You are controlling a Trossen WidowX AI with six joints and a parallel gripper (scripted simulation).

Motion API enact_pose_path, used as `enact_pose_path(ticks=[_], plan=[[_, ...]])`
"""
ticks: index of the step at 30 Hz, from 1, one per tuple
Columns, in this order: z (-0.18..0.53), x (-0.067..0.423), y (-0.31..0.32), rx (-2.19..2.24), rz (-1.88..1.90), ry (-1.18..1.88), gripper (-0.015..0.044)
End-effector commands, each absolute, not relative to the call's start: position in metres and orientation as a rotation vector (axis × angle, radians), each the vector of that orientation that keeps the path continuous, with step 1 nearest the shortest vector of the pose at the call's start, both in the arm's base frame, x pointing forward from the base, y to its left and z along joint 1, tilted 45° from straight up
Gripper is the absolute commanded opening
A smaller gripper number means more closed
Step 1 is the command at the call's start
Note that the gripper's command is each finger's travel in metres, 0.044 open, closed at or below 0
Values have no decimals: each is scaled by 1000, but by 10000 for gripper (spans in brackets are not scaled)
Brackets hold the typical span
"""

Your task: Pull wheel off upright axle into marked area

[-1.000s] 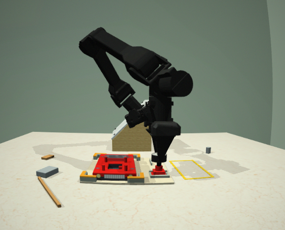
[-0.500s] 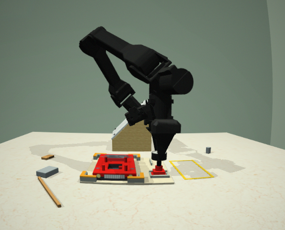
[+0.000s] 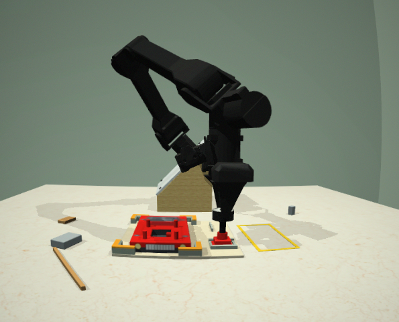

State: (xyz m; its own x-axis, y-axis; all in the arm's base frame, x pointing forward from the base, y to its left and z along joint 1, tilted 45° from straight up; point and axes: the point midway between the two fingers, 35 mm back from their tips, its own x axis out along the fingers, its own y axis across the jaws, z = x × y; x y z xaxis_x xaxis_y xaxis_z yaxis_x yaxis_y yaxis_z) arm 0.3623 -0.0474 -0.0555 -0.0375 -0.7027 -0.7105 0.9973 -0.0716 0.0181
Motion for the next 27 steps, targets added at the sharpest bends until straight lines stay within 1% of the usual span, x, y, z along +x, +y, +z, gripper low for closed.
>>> enact_pose_path(ticks=[1,27], plan=[[-55,363,-46,662,-1541,587,0],[-45,363,-37,662,-1539,587,0]])
